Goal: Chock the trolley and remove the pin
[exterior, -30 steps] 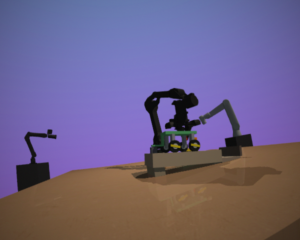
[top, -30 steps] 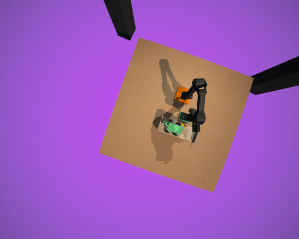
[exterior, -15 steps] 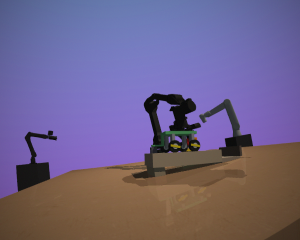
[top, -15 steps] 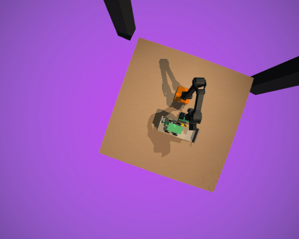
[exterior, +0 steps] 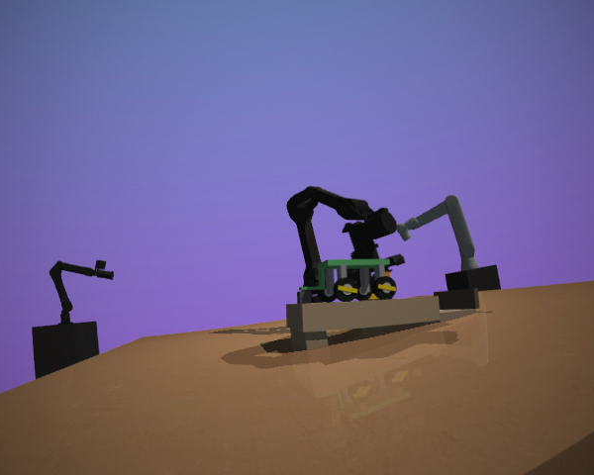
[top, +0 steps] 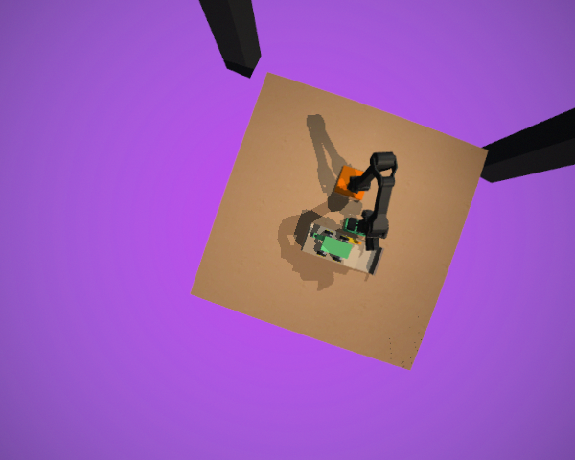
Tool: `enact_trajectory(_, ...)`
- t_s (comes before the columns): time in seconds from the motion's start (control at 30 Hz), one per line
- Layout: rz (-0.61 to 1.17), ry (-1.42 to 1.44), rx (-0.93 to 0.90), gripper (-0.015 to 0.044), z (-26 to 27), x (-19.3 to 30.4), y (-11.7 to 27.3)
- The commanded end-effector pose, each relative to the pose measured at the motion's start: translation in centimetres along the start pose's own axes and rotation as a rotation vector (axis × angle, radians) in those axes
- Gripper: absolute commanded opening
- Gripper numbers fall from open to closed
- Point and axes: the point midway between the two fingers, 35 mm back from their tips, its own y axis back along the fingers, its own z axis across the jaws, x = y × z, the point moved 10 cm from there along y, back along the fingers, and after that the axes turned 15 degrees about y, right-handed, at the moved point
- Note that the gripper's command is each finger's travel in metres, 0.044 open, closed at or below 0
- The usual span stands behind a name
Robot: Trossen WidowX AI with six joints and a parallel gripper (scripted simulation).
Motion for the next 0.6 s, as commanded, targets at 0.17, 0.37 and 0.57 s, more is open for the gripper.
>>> enact_trajectory(0.17, -0.001, -0.004, 0.004, 0.0190, 0.4, -0.1, -0.2)
enact_trajectory(0.37, -0.001, -0.004, 0.004, 0.0190, 0.8, -0.2, -0.3)
enact_trajectory(0.57, -0.001, -0.004, 0.003, 0.0190, 1.2, -0.3, -0.4)
